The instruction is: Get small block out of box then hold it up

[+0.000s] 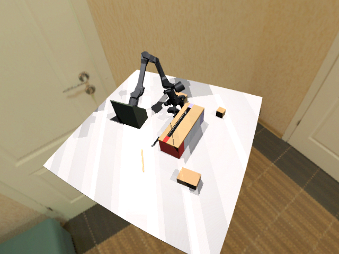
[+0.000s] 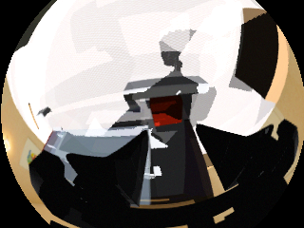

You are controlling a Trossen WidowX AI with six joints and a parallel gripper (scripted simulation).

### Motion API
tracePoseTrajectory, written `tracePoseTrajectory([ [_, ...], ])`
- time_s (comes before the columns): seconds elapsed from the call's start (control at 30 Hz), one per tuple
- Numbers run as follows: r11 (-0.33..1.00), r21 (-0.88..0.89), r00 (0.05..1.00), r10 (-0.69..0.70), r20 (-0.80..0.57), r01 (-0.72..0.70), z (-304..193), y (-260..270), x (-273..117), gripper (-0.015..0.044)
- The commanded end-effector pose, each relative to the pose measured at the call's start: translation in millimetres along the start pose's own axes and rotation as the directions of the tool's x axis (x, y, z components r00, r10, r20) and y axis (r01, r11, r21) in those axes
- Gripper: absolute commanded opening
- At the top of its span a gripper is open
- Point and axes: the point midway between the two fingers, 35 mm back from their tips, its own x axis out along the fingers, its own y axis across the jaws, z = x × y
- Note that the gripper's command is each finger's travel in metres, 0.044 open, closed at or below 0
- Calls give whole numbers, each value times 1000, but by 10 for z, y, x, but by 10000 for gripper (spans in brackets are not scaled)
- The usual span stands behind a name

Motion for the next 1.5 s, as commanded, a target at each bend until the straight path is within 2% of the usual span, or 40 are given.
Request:
tracePoseTrajectory([
  [0.0, 1000, 7, 1000, 8, 1, -8, 41, 30, 71, 285],
  [0.53, 1000, 9, 1000, 5, 1, -5, 163, 38, 272, 285],
  [0.77, 1000, 9, 1000, 5, 1, -5, 163, 38, 272, 101],
  [0.9, 1000, 9, 1000, 5, 1, -5, 163, 38, 272, 75],
  [1.0, 1000, 7, 1000, 6, 1, -6, 122, 36, 207, 0],
  [1.33, 1000, 3, 1000, 5, 2, -5, -86, 28, -264, 0],
  [1.47, 1000, 9, 1000, 4, 3, -4, -96, 29, -299, 0],
])
